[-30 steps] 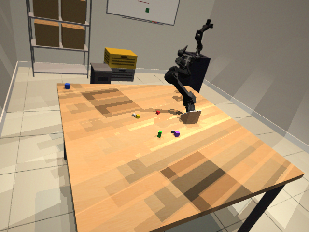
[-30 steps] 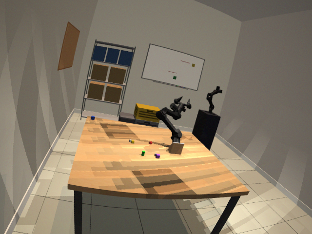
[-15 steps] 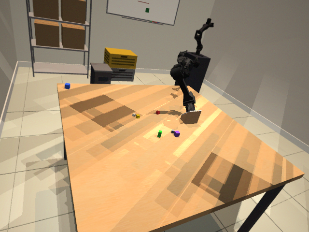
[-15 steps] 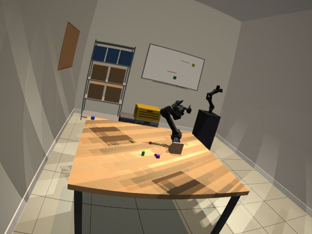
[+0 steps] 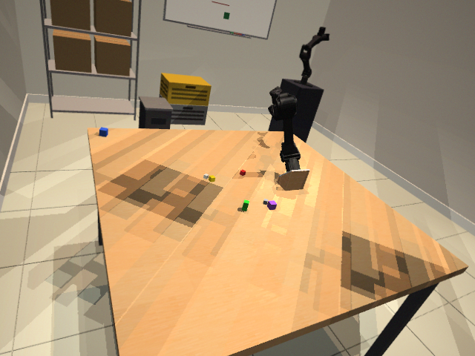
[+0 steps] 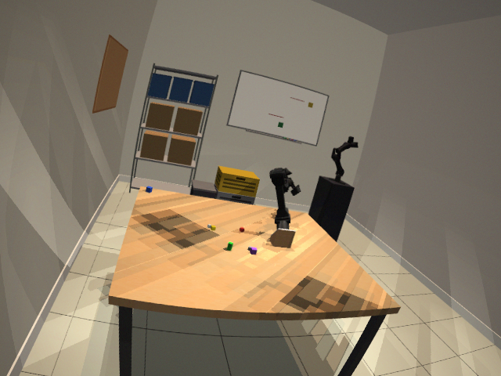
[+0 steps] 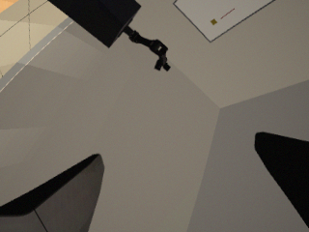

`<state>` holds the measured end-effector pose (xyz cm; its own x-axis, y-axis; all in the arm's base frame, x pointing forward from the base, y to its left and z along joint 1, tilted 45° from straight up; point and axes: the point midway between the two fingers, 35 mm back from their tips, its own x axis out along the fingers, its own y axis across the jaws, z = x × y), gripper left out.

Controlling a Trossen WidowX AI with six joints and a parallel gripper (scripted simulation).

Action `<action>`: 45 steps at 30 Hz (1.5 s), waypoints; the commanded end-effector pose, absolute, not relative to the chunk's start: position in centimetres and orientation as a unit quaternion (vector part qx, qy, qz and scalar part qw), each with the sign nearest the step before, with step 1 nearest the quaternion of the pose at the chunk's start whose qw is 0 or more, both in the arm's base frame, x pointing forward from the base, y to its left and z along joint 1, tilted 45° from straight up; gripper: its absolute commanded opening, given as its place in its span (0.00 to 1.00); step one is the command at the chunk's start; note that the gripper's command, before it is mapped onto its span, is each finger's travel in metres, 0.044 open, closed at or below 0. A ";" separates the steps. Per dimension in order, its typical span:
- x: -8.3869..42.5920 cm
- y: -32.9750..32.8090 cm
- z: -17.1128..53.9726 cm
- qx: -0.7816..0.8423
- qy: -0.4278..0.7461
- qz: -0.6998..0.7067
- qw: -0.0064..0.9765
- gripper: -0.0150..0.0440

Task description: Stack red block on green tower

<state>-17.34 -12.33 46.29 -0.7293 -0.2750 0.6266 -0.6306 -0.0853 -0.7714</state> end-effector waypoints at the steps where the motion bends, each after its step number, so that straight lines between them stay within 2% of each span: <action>1: -17.2 -15.1 45.3 0.357 -0.644 0.674 0.066 1.00; 12: -14.1 -22.5 41.6 0.384 -0.588 0.698 -0.139 1.00; 25: -6.6 -29.0 36.3 0.373 -0.527 0.671 -0.364 1.00; 35: 0.5 -31.1 32.1 0.343 -0.496 0.616 -0.506 1.00; 45: 7.9 -30.5 28.1 0.308 -0.484 0.541 -0.615 1.00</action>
<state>5.78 -30.84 29.16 -0.1038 -0.9725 -0.2085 0.3521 0.1602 -0.9221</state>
